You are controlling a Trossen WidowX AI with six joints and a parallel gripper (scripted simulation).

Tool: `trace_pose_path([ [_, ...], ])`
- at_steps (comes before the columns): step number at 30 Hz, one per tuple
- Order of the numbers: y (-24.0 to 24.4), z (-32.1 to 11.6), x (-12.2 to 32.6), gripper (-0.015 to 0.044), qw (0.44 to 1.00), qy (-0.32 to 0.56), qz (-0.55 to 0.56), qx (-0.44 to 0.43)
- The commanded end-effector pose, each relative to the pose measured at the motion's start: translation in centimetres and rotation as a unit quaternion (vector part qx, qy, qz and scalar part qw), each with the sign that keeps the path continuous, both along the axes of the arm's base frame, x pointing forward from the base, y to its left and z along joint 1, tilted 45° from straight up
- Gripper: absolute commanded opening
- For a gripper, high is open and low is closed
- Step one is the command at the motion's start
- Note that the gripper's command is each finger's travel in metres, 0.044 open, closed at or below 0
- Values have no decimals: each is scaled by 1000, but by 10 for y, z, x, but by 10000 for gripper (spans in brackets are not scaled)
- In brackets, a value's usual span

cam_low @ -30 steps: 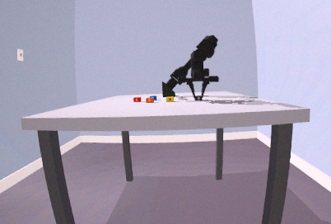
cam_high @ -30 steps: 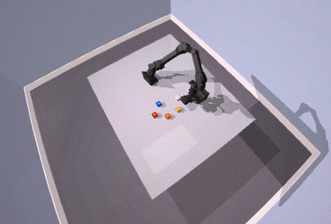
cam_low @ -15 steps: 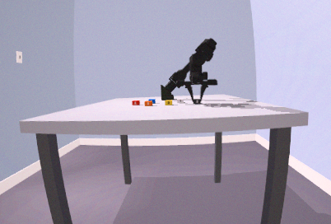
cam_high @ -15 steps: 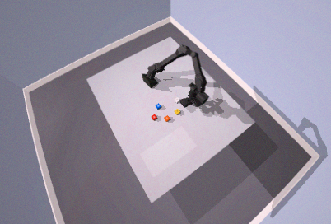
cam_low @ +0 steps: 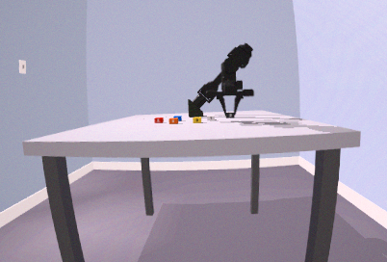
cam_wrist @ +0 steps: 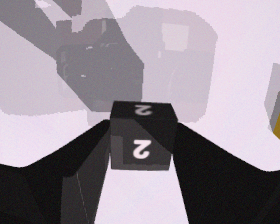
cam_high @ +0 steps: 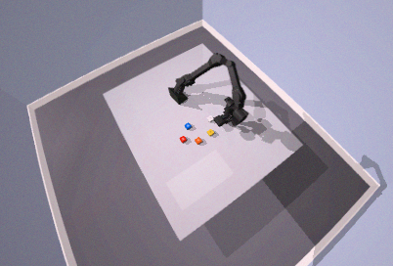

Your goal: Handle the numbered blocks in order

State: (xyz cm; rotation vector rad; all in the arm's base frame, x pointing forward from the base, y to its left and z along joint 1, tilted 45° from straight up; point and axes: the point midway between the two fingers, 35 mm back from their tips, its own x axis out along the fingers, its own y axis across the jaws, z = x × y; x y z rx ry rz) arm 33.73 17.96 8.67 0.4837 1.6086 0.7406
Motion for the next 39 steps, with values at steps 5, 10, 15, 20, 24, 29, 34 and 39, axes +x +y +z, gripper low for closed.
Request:
trace_pose_path([
  [5,0,1,0,120,1000,0,1,2],
  [10,2,-1,-1,120,1000,0,1,2],
  [15,8,-7,-2,120,1000,0,1,2],
  [20,10,-9,-3,120,1000,0,1,2],
  [24,10,-9,-3,120,1000,0,1,2],
  [29,10,-9,-3,146,1000,0,1,2],
  [34,10,-9,-3,278,1000,0,1,2],
  [39,10,-9,-3,400,1000,0,1,2],
])
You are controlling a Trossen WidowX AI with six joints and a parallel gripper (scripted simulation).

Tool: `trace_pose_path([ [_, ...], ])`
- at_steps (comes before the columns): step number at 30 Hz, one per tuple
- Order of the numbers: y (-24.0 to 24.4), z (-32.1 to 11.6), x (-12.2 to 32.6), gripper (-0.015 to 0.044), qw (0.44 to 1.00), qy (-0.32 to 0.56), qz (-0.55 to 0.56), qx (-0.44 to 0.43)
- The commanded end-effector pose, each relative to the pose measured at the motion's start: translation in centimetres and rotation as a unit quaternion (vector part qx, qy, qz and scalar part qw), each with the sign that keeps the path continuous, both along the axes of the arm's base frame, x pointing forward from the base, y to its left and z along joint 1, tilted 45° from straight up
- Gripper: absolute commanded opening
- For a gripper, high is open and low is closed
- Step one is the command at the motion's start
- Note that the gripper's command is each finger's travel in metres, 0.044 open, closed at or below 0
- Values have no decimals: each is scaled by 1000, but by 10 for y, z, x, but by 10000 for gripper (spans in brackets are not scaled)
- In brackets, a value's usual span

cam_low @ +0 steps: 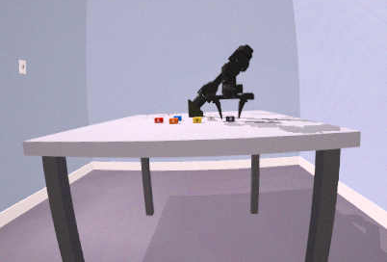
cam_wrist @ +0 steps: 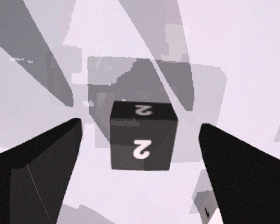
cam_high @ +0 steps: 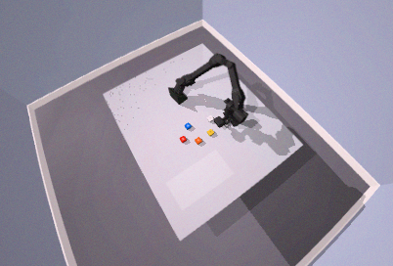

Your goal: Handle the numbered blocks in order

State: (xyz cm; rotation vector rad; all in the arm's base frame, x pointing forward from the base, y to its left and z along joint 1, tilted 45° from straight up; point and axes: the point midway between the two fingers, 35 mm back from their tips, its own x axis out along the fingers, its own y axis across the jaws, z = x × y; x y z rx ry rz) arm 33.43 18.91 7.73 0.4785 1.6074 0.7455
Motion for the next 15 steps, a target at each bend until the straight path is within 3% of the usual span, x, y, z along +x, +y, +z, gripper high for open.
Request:
trace_pose_path([
  [1,1,0,0,400,1000,1,-1,2],
  [11,-24,25,6,400,1000,1,-1,1],
  [15,-47,48,15,295,1000,1,-2,-1],
])
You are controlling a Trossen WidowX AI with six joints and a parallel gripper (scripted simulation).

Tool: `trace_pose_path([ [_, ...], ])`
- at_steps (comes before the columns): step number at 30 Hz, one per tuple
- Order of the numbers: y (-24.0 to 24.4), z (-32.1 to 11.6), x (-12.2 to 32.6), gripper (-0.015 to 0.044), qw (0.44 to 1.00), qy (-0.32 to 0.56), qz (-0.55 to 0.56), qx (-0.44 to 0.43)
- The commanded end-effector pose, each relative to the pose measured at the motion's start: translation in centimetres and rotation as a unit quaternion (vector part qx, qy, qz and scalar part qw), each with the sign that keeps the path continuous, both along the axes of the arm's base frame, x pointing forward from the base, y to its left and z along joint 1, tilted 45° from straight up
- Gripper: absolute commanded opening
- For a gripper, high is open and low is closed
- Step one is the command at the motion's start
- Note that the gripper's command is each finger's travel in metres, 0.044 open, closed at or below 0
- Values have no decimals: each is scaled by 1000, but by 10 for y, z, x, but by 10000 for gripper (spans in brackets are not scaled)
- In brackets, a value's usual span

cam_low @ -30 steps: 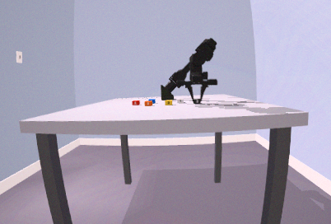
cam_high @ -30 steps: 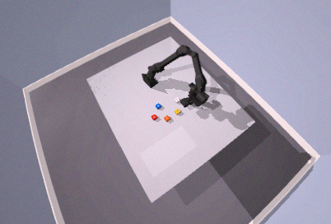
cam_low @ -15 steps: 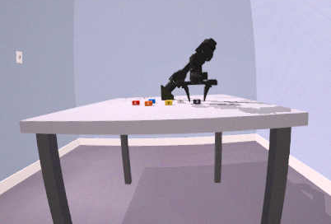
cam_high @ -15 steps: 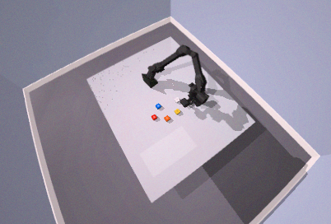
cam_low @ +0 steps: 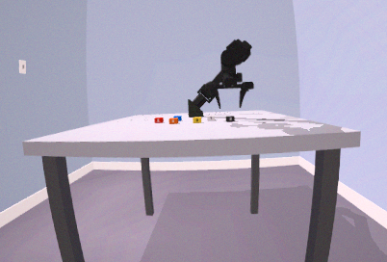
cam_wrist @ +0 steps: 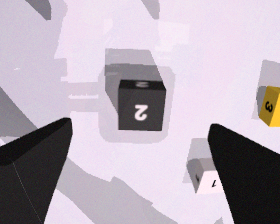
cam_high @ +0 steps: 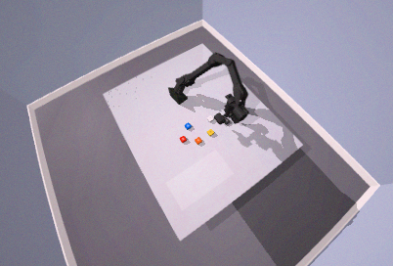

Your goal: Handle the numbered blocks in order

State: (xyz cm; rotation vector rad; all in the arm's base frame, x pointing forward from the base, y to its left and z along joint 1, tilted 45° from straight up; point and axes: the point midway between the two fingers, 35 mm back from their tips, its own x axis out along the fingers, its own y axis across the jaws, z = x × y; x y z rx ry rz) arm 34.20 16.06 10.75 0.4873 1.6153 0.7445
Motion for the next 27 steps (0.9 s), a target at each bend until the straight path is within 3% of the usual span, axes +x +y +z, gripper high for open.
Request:
trace_pose_path([
  [1,-28,28,10,269,1000,-4,0,-3],
  [7,-51,52,13,120,1000,-3,0,-2],
  [18,-52,50,14,120,1000,-3,-1,-2],
  [27,-139,-36,35,120,1000,-2,-4,-7],
])
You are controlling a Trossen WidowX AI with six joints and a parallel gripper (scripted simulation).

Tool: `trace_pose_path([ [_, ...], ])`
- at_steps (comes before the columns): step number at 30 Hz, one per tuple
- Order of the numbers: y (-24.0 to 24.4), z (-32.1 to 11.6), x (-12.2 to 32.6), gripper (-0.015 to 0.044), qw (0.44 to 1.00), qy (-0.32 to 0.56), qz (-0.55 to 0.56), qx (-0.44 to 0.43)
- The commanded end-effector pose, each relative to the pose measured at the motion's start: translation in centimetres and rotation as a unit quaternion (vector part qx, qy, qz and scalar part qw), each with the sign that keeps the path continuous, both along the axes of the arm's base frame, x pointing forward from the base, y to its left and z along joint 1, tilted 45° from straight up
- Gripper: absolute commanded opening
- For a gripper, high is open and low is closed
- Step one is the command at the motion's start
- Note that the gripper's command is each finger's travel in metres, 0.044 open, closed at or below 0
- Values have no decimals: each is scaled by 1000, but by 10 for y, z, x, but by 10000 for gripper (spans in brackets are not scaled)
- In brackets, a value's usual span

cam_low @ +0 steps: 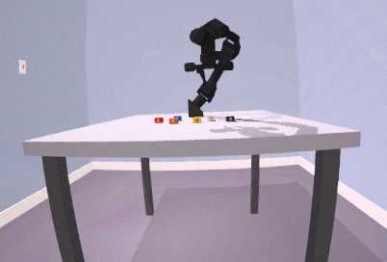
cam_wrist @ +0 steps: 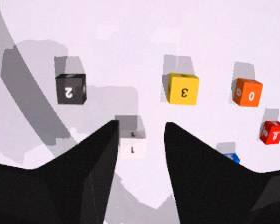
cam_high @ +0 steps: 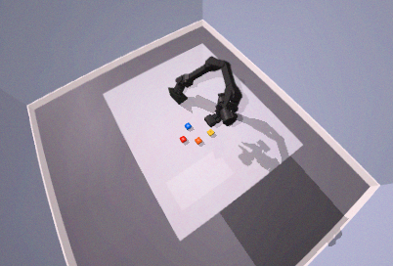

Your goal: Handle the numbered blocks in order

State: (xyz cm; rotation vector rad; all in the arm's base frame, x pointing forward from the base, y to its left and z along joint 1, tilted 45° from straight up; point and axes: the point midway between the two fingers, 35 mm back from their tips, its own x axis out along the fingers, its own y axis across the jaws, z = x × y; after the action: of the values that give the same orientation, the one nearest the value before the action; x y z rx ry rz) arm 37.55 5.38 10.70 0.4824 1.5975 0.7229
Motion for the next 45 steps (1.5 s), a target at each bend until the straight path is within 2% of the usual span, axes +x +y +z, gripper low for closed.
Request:
trace_pose_path([
  [1,-37,-40,1,120,1000,5,6,1],
  [8,-39,-43,1,120,1000,4,8,2],
  [15,10,-95,-10,304,1000,4,8,3],
  [19,16,-101,-13,400,1000,4,8,3],
  [45,41,-126,-19,400,1000,4,8,4],
])
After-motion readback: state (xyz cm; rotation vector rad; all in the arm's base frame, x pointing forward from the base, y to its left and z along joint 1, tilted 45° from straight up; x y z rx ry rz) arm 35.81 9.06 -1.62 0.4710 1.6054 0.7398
